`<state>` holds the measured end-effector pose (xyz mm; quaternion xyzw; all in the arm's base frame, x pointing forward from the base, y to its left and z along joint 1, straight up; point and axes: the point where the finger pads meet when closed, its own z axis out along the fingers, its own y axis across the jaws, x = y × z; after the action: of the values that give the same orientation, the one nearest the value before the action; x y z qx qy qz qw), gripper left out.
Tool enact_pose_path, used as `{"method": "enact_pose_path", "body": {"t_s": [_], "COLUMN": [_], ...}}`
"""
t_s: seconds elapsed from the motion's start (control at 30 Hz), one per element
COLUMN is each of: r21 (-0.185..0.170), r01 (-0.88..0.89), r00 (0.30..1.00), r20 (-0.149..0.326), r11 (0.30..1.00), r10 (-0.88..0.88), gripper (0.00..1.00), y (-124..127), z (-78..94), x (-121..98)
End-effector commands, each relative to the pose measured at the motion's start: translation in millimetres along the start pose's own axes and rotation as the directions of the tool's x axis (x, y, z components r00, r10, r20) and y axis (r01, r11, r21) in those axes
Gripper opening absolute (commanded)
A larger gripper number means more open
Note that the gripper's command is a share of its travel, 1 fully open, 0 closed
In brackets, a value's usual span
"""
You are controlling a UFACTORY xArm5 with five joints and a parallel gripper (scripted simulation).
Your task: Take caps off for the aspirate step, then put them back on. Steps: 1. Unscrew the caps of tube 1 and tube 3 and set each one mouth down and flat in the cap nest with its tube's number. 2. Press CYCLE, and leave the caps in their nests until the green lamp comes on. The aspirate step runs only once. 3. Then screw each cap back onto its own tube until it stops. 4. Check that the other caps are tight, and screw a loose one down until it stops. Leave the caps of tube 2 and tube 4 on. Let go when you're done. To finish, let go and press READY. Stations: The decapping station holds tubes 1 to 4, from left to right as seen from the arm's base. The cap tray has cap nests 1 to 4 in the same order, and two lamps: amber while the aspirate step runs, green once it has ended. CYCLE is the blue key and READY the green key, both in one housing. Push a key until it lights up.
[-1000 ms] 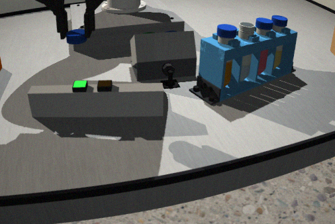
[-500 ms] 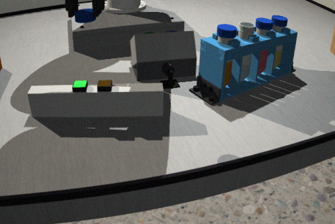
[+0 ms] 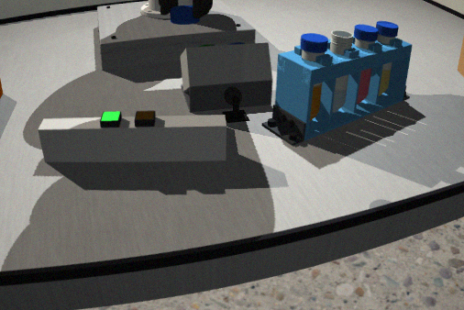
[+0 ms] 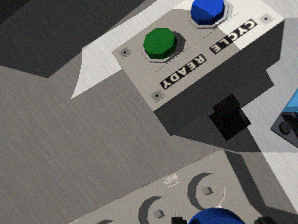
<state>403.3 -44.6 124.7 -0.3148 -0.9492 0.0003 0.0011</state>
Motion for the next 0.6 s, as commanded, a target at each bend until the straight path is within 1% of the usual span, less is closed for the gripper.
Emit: {"method": "enact_pose_path", "body": {"t_s": [0.0,0.2,0.27,0.37,0.57], "r21": [-0.004,-0.004,-0.004,-0.004,-0.005], "r01": [-0.010,-0.010,-0.010,-0.010,-0.010], "r00": [1.000,1.000,1.000,1.000,1.000], "r20": [0.006,0.005,0.005,0.005,0.005], "r11": [1.000,1.000,1.000,1.000,1.000], "r10": [0.010,0.010,0.010,0.010,0.010], "gripper": [0.00,0.00,0.00,0.00,0.00], "y": [30,58,58,79,107], "z": [-1.9,-1.9,-1.9,-1.9,-1.9], "x": [19,39,39,54,74]}}
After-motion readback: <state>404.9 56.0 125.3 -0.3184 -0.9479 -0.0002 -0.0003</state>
